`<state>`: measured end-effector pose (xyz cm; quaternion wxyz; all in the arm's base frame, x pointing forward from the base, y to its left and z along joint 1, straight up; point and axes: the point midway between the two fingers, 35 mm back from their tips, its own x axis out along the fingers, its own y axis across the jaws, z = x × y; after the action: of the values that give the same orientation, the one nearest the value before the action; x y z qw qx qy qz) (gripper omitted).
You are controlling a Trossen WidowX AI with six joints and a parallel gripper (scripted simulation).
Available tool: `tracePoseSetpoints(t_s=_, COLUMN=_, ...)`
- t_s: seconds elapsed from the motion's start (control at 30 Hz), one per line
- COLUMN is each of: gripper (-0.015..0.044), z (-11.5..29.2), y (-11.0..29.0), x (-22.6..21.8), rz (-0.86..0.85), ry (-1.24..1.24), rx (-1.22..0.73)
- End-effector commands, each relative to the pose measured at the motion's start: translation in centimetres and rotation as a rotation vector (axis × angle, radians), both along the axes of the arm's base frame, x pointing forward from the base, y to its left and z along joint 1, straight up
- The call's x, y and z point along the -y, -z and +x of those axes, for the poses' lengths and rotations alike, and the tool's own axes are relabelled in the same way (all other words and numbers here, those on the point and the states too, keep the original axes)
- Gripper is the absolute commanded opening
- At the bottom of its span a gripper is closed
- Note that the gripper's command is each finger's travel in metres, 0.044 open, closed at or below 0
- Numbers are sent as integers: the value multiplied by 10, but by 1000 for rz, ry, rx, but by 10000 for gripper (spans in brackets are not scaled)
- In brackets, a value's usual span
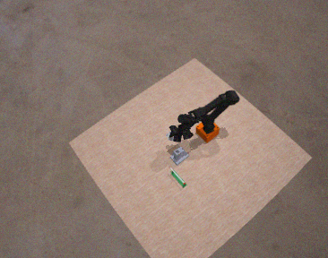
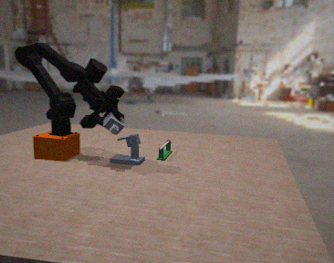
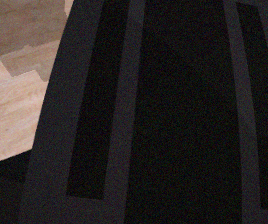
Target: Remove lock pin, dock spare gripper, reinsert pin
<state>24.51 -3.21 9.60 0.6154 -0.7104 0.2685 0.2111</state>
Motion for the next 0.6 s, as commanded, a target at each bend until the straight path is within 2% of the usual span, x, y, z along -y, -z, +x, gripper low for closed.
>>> tracePoseSetpoints(t_s=0.0, gripper=0, z=2, y=-6, x=-5, rz=84, ry=41, rx=41)
tracePoseSetpoints(t_s=0.57, gripper=0, z=0, y=-13, x=-25, rz=432, ry=213, rx=111)
